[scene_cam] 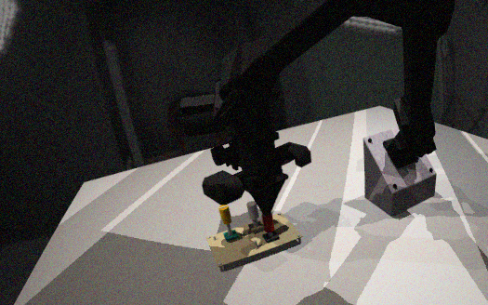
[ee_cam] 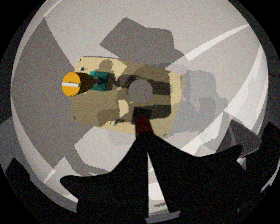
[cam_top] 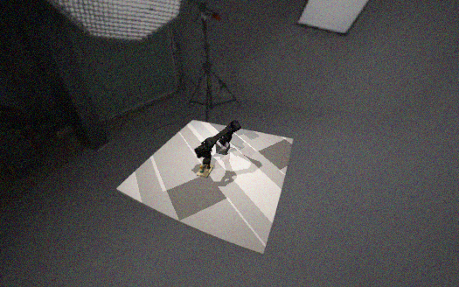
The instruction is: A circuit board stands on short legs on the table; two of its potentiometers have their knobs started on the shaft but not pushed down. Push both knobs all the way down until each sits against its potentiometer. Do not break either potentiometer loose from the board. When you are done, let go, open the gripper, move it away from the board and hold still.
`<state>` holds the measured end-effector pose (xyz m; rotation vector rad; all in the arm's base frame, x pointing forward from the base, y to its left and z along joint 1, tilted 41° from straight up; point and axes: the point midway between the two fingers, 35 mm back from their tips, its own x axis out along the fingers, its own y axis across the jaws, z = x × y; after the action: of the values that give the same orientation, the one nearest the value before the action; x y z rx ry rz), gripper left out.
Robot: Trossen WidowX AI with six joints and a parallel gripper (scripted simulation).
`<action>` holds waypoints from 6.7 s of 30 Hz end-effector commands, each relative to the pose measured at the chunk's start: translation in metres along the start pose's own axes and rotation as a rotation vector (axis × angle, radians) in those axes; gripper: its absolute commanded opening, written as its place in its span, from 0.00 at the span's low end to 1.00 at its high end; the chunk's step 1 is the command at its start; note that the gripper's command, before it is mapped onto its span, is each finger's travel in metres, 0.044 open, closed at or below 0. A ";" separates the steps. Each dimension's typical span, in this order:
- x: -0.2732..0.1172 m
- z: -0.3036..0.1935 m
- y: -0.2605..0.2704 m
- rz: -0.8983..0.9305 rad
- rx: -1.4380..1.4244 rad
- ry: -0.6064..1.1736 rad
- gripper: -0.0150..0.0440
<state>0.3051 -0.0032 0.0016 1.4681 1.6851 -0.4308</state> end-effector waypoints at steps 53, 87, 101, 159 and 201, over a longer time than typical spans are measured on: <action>0.021 -0.002 0.003 -0.012 -0.017 0.016 0.25; 0.023 -0.002 0.003 -0.012 -0.017 0.016 0.25; 0.024 -0.002 0.003 -0.012 -0.017 0.016 0.25; -0.023 0.012 0.015 0.060 -0.013 -0.028 0.43; -0.058 0.047 0.048 0.017 1.384 0.003 0.25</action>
<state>0.3620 -0.0593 0.0300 2.3089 1.3653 -1.6916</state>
